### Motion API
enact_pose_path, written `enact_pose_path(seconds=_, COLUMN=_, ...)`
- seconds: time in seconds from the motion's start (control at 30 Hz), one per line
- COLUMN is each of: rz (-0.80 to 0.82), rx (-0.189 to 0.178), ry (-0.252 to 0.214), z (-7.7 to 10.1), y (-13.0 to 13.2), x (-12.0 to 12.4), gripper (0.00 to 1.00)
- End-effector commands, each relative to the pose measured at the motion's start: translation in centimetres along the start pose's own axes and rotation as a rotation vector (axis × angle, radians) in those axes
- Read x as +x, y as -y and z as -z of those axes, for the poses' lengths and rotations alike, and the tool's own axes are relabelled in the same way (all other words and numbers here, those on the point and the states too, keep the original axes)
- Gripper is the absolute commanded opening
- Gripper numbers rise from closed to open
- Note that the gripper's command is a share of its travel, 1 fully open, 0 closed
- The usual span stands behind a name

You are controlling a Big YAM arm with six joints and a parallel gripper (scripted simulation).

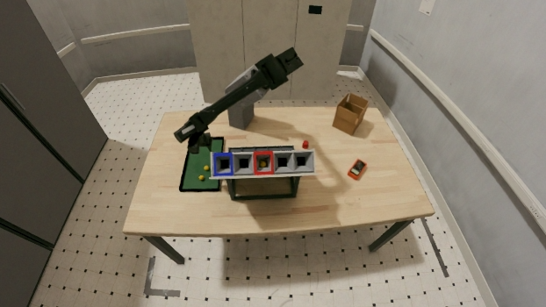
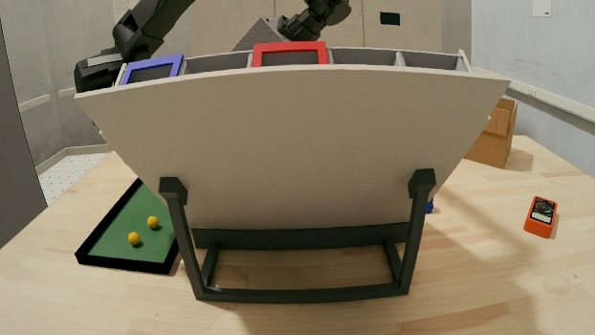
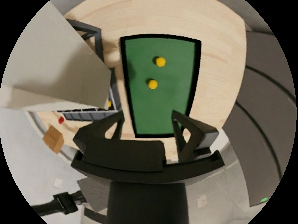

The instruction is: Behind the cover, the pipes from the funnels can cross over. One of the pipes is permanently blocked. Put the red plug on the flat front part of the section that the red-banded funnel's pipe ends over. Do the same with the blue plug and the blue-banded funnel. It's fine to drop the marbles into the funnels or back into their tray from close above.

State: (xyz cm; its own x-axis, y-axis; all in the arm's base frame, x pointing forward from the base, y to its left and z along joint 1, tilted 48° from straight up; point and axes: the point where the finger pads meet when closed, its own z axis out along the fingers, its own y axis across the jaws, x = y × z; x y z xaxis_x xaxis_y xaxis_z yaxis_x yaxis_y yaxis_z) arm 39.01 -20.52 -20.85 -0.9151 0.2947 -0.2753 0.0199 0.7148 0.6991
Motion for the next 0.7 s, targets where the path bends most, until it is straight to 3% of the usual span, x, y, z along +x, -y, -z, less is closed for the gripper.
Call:
enact_pose_path(seconds=0.0, rz=0.011, rx=0.012, ry=0.019, z=0.88, y=1.29, x=-0.8, gripper=0.8)
enact_pose_path(seconds=0.67, rz=0.006, rx=0.007, ry=0.014, z=0.96, y=1.52, x=-0.83, gripper=0.8)
